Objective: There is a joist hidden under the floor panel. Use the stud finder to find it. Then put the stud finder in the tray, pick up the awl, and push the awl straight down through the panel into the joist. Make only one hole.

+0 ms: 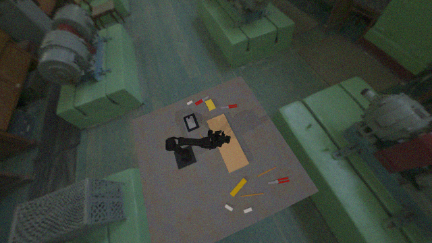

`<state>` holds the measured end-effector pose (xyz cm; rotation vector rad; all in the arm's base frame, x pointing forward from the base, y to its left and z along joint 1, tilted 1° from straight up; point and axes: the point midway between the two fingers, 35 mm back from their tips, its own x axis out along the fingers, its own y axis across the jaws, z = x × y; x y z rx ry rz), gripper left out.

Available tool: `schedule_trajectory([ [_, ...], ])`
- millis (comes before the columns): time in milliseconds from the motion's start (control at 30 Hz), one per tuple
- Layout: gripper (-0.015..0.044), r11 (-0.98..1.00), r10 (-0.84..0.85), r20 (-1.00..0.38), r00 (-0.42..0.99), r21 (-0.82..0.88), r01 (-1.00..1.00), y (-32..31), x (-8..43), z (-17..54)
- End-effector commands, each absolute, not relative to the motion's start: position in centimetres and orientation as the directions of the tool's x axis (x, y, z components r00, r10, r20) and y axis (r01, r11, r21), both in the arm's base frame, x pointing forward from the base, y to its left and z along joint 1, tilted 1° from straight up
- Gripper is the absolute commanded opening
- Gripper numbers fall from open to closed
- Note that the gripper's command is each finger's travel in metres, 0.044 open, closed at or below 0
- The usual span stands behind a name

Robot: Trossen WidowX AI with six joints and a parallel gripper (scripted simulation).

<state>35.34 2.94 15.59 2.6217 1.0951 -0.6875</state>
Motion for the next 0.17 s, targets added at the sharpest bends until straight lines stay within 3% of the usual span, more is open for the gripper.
schedule_trajectory([
  [0, 0.0000, -0.701, 0.612, -0.504, 0.610, 0.011, 0.713, 2.95, 35.26, 15.30],
  [133, 0.0000, -0.701, 0.612, -0.504, 0.610, 0.011, 0.713, 2.95, 35.26, 15.30],
])
